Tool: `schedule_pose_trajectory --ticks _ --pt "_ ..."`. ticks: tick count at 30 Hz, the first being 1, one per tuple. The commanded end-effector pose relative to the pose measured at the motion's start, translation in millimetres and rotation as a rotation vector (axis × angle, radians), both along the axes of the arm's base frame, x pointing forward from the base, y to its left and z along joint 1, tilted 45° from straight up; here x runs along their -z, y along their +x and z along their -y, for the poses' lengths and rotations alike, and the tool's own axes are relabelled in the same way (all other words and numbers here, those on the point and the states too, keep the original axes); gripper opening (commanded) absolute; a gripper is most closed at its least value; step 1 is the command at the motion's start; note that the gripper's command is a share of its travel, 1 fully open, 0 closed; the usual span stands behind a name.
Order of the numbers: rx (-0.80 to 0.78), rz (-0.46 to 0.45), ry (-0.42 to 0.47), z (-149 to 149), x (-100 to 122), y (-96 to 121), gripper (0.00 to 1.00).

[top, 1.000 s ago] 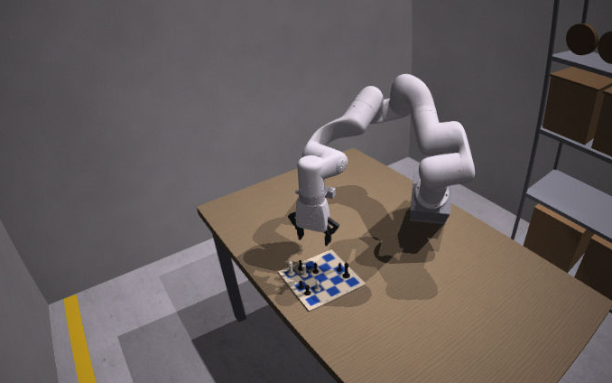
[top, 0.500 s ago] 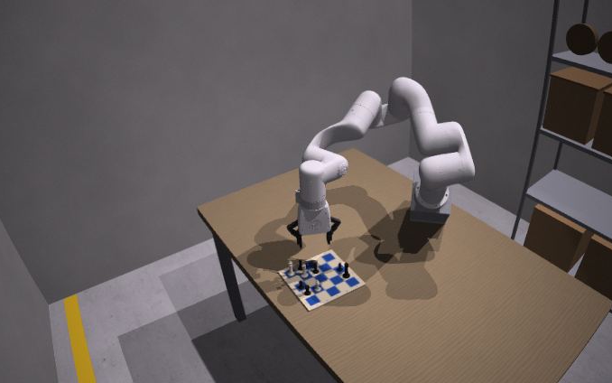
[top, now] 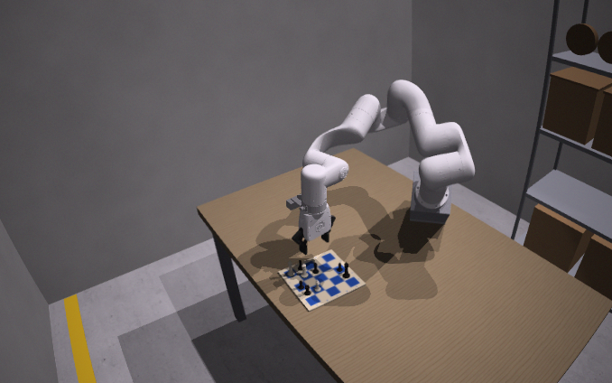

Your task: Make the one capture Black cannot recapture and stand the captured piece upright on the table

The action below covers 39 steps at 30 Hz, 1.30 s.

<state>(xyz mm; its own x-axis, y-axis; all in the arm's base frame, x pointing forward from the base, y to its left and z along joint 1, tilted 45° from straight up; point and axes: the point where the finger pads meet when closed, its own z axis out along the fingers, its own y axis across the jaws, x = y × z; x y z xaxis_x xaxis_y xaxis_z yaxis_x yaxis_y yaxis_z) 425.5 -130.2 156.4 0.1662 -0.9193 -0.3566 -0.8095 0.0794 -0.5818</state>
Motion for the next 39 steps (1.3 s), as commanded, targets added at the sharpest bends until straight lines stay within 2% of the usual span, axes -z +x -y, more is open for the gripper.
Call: schedule_pose_trajectory --ticks 1,3,4,11,12,18,20,21,31,39 --pt "-0.206 0.118 -0.147 0.2 1.1 2.0 1.00" --pt "-0.206 0.118 -0.147 0.2 1.1 2.0 1.00" --pt "-0.284 0.161 -0.210 0.1 1.2 2.1 1.00" --pt "-0.458 0.258 -0.348 -0.1 1.5 2.3 1.00" --pt "-0.485 0.272 -0.368 -0.1 1.5 2.3 0.39" --pt "-0.645 0.360 -0.486 -0.1 1.5 2.3 0.39" --pt "-0.645 0.360 -0.486 -0.1 1.5 2.3 0.39" --pt "-0.726 0.404 -0.542 -0.1 1.5 2.3 0.39" --pt "-0.992 0.553 -0.698 -0.1 1.5 2.3 0.39" --pt "-0.998 0.557 -0.701 -0.1 1.5 2.3 0.39"
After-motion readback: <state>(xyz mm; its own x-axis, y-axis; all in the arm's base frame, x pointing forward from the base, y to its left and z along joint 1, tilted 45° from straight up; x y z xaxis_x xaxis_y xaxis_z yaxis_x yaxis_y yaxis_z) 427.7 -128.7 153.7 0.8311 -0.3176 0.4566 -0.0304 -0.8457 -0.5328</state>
